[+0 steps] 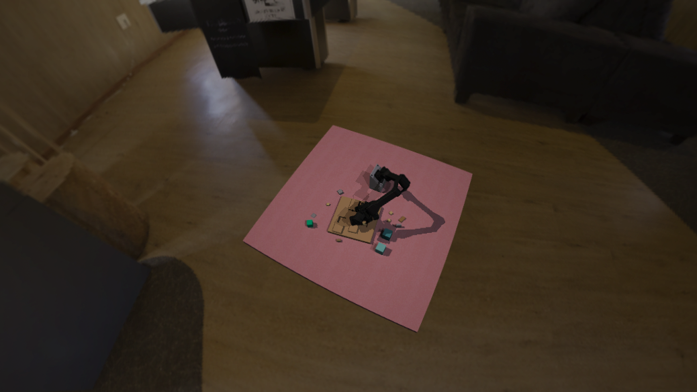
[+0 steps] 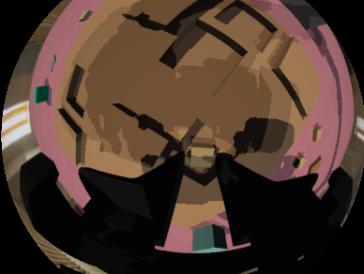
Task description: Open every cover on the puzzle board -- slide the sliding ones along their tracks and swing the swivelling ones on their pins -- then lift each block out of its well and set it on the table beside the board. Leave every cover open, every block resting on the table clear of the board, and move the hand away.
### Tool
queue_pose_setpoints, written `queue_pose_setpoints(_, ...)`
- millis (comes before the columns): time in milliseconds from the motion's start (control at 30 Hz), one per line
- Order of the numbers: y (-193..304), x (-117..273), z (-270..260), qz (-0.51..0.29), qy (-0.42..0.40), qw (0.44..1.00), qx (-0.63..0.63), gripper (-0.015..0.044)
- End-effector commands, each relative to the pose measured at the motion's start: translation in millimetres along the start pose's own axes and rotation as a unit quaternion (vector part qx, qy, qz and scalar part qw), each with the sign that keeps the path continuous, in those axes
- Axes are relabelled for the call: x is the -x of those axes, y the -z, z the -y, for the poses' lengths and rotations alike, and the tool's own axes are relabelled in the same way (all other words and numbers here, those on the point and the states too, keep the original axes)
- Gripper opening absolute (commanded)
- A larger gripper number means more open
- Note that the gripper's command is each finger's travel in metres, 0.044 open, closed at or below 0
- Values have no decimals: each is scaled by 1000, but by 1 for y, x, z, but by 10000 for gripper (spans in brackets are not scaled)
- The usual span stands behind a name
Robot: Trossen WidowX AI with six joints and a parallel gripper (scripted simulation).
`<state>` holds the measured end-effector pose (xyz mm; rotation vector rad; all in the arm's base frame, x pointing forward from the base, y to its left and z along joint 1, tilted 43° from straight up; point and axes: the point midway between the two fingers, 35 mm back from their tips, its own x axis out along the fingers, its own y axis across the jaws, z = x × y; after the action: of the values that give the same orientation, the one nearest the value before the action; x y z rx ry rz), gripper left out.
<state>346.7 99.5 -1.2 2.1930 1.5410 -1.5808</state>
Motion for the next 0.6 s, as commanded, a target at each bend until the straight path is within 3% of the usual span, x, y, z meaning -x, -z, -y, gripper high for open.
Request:
queue_pose_setpoints(0,0,0,0,0,0,1000,0,137)
queue_pose_setpoints(300,0,0,0,0,0,1000,0,80)
queue_pose_setpoints(567,0,6,0,0,0,1000,0,80)
